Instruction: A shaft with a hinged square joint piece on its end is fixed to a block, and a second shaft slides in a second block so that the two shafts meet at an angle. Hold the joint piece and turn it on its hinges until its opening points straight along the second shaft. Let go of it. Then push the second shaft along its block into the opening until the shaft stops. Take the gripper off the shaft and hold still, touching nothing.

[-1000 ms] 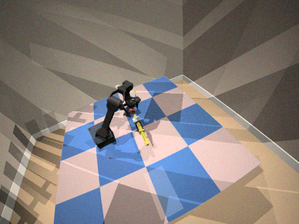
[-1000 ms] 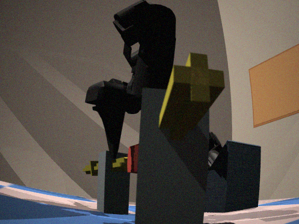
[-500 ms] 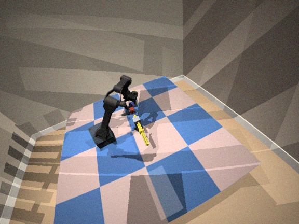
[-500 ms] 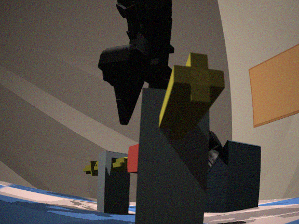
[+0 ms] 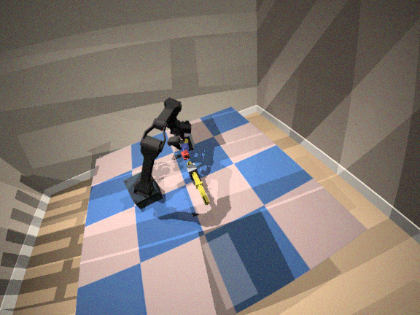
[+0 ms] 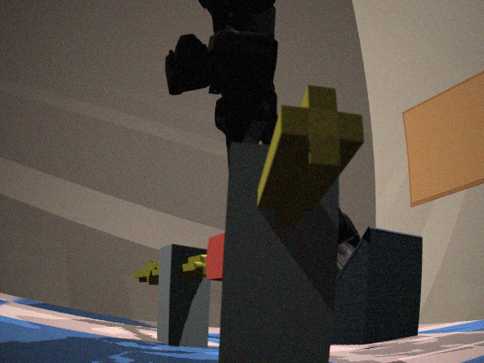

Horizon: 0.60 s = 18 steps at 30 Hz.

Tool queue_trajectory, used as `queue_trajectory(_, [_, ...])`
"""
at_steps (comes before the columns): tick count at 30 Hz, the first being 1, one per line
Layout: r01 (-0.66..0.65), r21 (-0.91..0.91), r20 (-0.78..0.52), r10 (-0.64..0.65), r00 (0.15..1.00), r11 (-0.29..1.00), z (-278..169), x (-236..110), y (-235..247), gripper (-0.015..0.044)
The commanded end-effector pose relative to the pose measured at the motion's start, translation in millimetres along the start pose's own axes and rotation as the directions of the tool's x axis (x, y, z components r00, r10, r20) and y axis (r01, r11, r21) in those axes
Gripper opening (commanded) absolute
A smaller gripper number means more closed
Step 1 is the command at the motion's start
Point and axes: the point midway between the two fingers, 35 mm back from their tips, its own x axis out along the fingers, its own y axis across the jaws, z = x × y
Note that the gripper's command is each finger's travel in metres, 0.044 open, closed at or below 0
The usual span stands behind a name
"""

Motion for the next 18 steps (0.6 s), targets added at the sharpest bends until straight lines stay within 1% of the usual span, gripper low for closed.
queue_trajectory(1, [-0.015, -0.108, -0.010, 0.014, 1.000, 0.994, -0.6, -10.1, -2.5, 0.0440])
queue_trajectory(8, [-0.047, -0.318, -0.022, 0.042, 0.999, 0.947, -1.5, -29.5, -7.5, 0.0440])
queue_trajectory(15, [-0.048, -0.307, -0.015, 0.046, 0.999, 0.951, -1.1, -29.8, -6.8, 0.0440])
queue_trajectory(18, [-0.052, -0.289, -0.015, 0.050, 0.999, 0.956, 2.9, -28.7, -9.4, 0.0361])
